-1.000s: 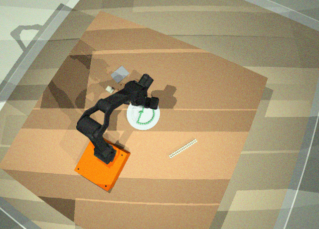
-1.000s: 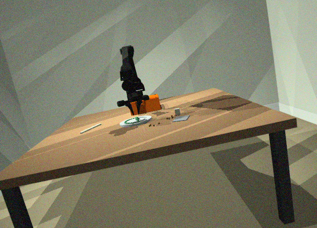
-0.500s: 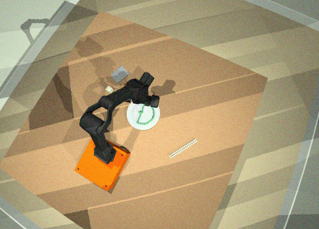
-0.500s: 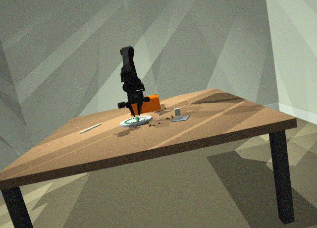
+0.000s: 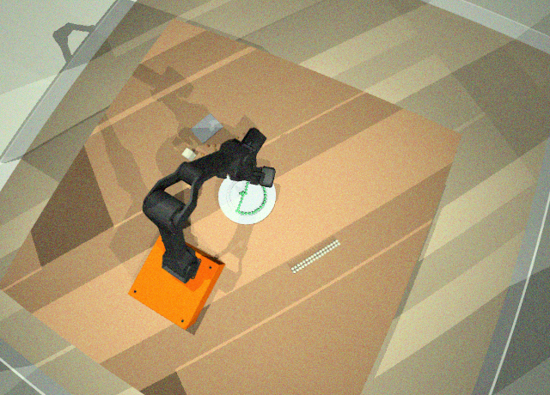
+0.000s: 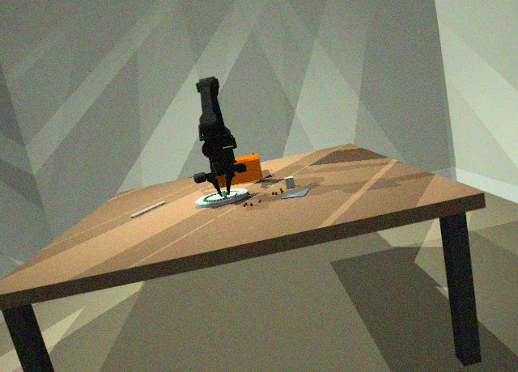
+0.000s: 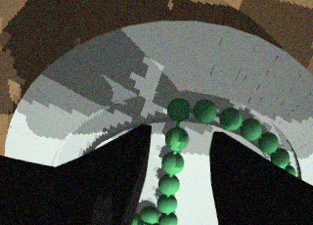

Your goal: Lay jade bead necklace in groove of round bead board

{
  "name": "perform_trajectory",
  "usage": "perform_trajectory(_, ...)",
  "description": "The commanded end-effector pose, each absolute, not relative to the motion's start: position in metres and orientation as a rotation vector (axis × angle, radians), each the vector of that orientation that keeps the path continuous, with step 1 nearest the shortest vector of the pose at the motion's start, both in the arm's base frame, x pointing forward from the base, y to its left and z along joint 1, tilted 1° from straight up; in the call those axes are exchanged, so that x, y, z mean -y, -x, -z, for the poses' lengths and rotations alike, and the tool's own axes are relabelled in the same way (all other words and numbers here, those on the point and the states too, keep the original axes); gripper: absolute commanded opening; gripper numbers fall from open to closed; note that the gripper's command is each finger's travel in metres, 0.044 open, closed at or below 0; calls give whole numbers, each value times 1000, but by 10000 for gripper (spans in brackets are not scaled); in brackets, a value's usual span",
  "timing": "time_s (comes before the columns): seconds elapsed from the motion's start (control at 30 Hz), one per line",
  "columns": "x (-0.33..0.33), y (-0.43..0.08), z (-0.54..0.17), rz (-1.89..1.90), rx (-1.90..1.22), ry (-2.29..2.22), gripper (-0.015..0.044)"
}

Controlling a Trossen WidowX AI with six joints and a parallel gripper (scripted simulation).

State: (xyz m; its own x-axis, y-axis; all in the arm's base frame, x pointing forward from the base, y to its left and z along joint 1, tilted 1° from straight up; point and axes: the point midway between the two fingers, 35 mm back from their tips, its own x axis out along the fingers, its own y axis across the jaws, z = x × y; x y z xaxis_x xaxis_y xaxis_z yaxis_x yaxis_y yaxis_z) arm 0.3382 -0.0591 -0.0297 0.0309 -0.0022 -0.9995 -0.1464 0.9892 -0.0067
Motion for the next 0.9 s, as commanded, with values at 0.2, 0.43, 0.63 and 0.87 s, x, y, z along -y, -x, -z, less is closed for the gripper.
perform_trajectory(0.2,59,-337,35,-112,-1543,117,68)
perform_trajectory(0.43,59,-337,35,-112,-1543,117,0)
perform_trajectory(0.63,59,-337,35,-112,-1543,117,0)
perform_trajectory(0.87,59,-337,35,-112,-1543,117,0)
